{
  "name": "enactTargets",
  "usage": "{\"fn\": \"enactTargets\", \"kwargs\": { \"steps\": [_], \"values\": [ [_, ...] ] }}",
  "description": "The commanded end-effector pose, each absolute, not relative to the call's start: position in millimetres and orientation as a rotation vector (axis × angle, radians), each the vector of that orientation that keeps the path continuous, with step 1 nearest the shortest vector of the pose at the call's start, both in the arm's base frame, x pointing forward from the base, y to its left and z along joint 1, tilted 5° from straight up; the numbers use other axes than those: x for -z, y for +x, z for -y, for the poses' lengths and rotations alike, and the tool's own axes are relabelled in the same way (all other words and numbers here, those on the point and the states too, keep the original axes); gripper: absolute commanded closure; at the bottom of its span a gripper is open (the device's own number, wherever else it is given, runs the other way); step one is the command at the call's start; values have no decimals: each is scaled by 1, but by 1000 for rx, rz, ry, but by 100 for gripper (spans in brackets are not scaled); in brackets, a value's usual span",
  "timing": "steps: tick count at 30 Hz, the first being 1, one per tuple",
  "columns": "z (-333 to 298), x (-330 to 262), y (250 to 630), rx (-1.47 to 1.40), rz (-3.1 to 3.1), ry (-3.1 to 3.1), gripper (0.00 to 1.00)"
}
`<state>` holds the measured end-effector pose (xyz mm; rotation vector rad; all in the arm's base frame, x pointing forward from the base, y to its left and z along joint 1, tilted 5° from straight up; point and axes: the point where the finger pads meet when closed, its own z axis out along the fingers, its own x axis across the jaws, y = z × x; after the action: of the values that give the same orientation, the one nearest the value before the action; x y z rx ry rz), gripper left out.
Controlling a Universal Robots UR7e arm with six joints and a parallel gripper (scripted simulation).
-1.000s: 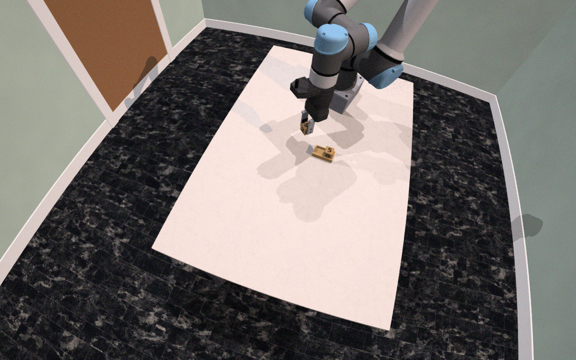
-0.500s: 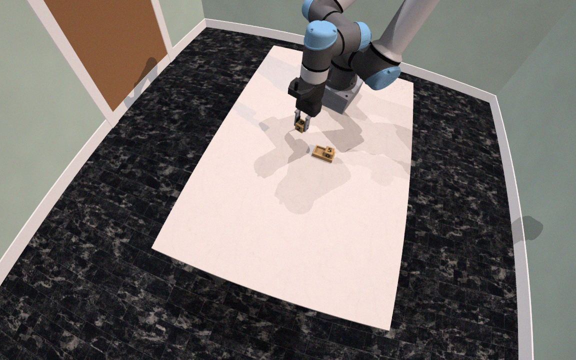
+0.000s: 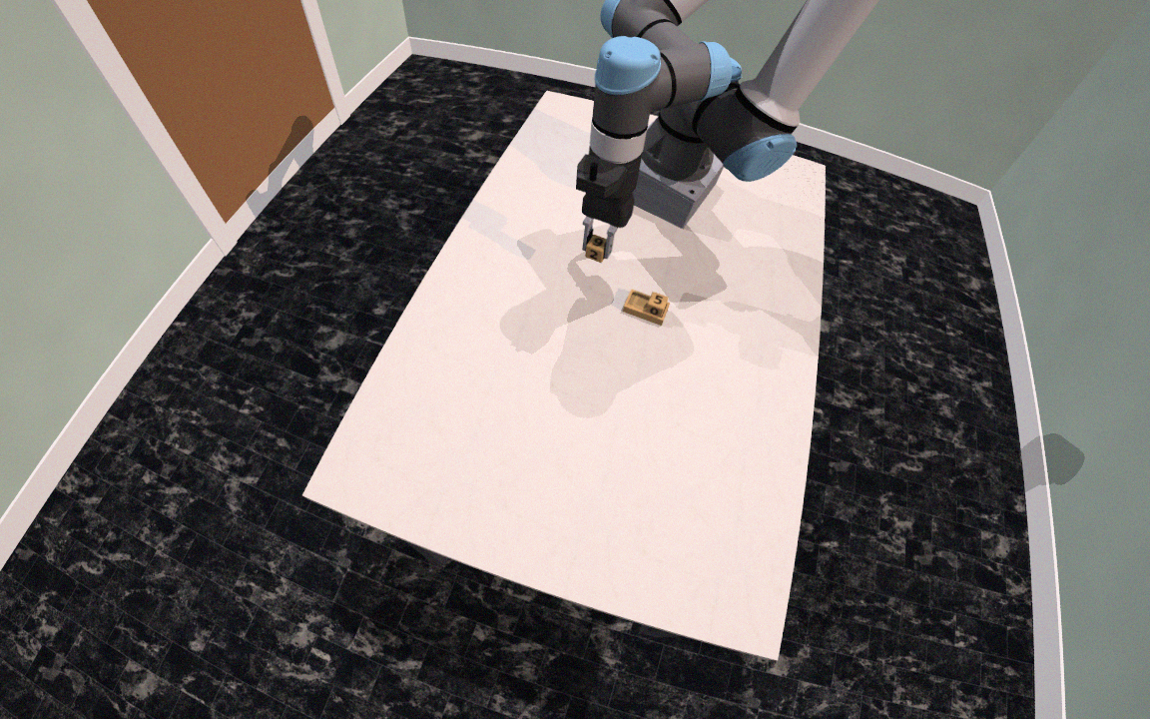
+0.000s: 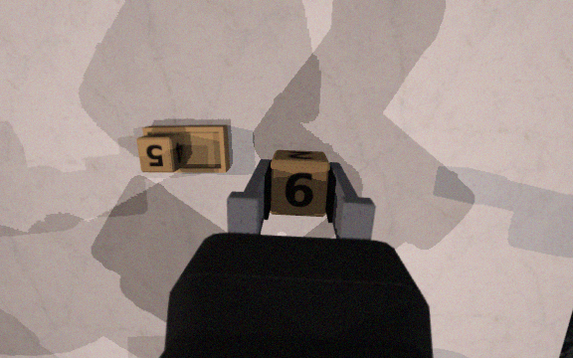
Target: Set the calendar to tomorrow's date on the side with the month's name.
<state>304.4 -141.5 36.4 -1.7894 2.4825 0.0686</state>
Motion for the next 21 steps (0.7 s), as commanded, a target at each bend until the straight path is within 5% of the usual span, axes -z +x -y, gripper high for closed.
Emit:
{"fn": "enactTargets", "kwargs": {
  "steps": [1, 21],
  "values": [
    [143, -36, 303, -65, -2448, -1830, 43],
    [143, -36, 303, -65, -2443, -1837, 43]
  ]
}}
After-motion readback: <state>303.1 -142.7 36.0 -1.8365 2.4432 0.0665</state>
